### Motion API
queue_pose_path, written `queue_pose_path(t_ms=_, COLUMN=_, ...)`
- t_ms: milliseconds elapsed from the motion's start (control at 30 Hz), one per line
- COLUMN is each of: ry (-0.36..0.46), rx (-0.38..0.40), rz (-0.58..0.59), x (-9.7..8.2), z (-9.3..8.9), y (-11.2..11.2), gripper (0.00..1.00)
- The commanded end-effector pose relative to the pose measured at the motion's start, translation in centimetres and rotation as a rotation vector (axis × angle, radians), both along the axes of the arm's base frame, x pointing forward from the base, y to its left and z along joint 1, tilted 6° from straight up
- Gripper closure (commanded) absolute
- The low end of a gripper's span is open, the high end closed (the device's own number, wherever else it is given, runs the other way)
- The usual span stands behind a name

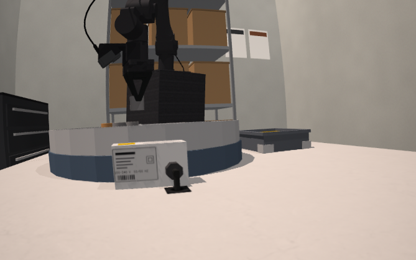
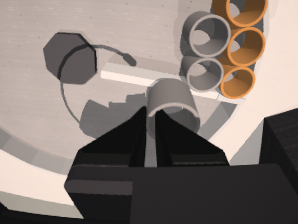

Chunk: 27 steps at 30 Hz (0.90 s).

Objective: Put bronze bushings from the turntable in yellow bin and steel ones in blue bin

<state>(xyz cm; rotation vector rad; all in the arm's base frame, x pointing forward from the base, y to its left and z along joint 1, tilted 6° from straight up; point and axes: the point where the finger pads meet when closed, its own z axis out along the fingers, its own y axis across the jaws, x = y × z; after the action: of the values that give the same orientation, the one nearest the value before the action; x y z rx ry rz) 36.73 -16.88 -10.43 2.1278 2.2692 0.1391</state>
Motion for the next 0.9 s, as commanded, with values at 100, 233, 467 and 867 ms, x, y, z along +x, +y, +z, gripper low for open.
queue_pose_path(t_ms=100, ry=-0.010, rx=-0.017, rz=-0.008, x=1.0, z=1.2, y=2.5, gripper=1.00)
queue_pose_path(t_ms=233, ry=-0.031, rx=-0.023, rz=-0.008, x=2.6, z=1.7, y=4.9, gripper=1.00)
queue_pose_path(t_ms=467, ry=-0.031, rx=-0.020, rz=-0.008, x=4.5, z=2.1, y=9.2, gripper=1.00)
queue_pose_path(t_ms=867, ry=-0.013, rx=-0.015, rz=-0.008, x=8.6, z=2.1, y=22.9, gripper=1.00)
